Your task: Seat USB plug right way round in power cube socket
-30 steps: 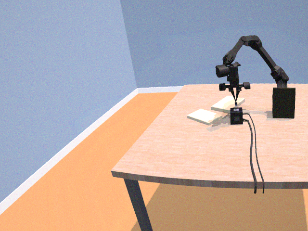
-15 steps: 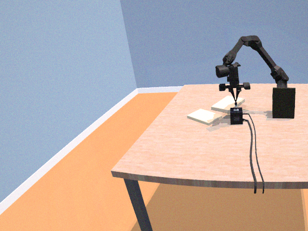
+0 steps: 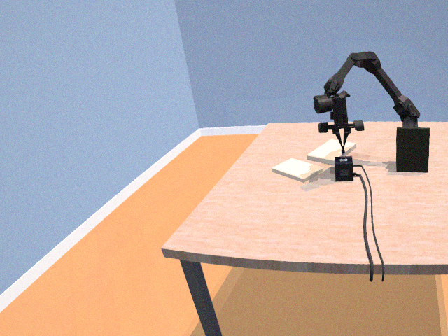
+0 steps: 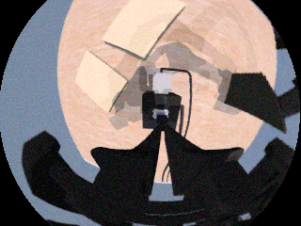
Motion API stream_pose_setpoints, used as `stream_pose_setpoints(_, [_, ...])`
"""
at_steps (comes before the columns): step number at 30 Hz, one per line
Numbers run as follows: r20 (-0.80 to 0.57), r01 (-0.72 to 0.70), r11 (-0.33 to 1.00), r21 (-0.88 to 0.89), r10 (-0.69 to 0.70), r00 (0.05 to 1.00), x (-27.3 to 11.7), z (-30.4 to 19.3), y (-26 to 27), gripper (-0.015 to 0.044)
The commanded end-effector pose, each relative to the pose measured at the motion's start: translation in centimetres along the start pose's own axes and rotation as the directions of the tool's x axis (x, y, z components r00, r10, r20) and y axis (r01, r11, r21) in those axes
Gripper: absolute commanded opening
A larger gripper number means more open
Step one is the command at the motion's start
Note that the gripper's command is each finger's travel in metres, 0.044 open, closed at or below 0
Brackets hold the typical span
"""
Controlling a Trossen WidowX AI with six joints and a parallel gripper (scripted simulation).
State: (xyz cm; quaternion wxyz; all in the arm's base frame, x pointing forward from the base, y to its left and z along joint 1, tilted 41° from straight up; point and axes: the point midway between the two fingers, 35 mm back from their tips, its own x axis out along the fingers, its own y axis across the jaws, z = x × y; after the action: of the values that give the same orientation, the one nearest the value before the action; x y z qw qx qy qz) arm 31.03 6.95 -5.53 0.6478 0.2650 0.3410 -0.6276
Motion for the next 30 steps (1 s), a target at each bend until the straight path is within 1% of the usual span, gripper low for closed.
stream_pose_setpoints(1, [-0.005,0.001,1.000,0.003,-0.001,1.000,0.07,-0.09,-0.01,0.0000])
stream_pose_setpoints(30, [-0.019,0.000,1.000,0.014,0.000,1.000,0.41,-0.26,-0.01,0.0000])
